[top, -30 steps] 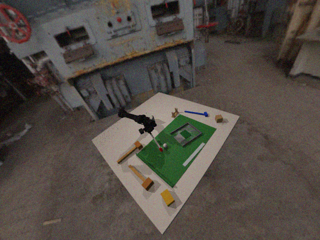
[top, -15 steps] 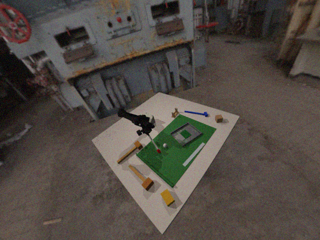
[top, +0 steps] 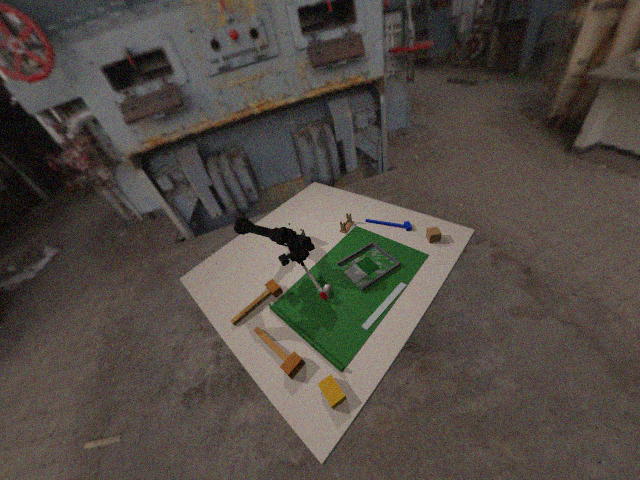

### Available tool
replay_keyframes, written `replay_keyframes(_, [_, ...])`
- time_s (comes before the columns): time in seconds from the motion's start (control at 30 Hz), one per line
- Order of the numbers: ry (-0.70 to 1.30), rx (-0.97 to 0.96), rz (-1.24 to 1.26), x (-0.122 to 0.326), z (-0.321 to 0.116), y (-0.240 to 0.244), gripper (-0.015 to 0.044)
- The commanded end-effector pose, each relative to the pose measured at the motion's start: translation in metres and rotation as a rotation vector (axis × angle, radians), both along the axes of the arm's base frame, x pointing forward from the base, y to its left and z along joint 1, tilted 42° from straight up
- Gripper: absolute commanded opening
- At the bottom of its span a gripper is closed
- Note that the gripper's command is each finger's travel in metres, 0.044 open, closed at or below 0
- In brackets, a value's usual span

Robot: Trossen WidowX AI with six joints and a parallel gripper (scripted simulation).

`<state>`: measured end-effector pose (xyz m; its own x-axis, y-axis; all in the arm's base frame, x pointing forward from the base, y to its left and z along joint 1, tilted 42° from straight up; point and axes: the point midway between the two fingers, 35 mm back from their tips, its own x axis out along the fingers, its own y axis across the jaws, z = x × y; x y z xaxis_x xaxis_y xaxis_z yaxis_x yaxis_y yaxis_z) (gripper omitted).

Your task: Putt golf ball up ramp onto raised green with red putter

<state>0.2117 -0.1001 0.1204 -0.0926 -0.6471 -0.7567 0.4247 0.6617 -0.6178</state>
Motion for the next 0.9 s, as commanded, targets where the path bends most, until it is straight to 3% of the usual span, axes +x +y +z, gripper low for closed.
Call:
replay_keyframes(0.0, [0.004, 0.001, 0.005, 0.021, -0.036, 0.038, 0.0000])
replay_keyframes(0.3, [0.003, -0.009, 0.004, 0.027, -0.055, 0.060, 0.0000])
replay_keyframes(0.87, [0.004, -0.007, 0.004, 0.032, -0.011, 0.099, 0.0000])
